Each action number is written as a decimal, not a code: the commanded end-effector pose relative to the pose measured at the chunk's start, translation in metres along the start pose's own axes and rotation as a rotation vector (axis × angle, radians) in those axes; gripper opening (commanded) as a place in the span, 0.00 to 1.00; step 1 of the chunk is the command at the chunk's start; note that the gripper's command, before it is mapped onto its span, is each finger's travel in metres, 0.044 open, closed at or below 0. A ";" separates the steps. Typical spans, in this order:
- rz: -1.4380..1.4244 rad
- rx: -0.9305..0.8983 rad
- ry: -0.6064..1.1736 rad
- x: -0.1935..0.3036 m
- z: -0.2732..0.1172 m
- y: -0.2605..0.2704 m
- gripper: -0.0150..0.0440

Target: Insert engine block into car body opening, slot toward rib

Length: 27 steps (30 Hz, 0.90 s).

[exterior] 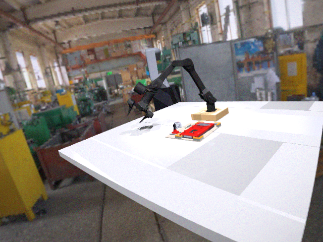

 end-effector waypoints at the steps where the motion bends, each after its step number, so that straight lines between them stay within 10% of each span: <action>1: -0.046 -0.136 0.027 0.001 -0.020 0.031 1.00; 27: -0.254 -0.767 0.179 0.030 -0.171 0.165 1.00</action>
Point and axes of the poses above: the point midway between the two fingers, 35 mm back from their tips, its own z axis out along the fingers, its own y axis across the jaws, x = y × z, the point moved 2 cm from there along -z, back along the fingers, and after that the axes turned 14 degrees about z, right-handed, at the moved point
